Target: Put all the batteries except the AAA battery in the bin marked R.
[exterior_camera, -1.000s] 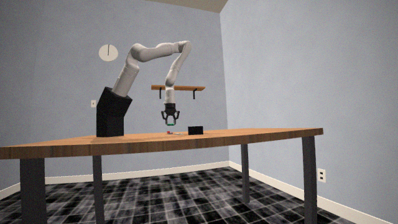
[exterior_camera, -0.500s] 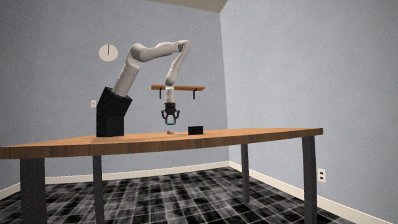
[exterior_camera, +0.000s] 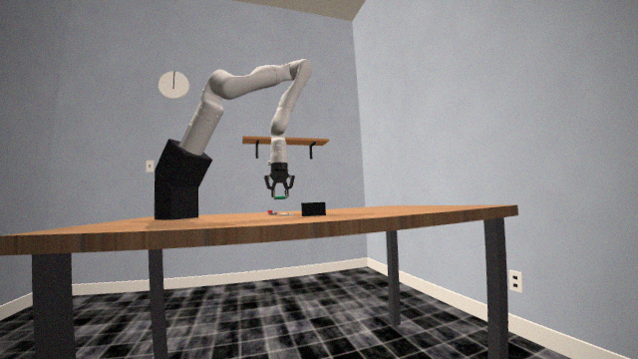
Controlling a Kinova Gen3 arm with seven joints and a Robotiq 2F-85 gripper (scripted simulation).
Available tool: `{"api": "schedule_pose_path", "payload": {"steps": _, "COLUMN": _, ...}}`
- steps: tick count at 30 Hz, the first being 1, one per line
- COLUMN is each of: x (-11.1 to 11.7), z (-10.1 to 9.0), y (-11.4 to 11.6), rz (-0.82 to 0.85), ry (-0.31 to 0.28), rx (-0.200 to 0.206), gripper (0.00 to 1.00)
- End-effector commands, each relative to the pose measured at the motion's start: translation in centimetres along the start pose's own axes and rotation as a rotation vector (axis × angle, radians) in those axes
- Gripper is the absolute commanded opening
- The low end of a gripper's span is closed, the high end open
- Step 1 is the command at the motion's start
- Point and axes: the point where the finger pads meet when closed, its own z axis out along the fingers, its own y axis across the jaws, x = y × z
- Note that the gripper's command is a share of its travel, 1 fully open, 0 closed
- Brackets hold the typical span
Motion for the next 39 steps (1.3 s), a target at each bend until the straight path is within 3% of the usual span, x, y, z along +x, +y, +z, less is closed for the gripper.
{"api": "schedule_pose_path", "payload": {"steps": 1, "x": -1.9, "z": -0.1, "y": 1.3, "rz": 0.037, "ry": 0.002, "rx": -0.001, "gripper": 0.49}}
{"api": "schedule_pose_path", "payload": {"steps": 15, "x": -7.5, "z": -0.1, "y": 4.9, "rz": 0.037, "ry": 0.002, "rx": -0.001, "gripper": 0.49}}
{"api": "schedule_pose_path", "payload": {"steps": 30, "x": -14.0, "z": -0.1, "y": 9.1, "rz": 0.687, "ry": 0.002, "rx": -0.001, "gripper": 0.49}}
{"api": "schedule_pose_path", "payload": {"steps": 39, "x": -14.2, "z": -0.1, "y": 9.3, "rz": 1.087, "ry": 0.002, "rx": 0.000, "gripper": 0.49}}
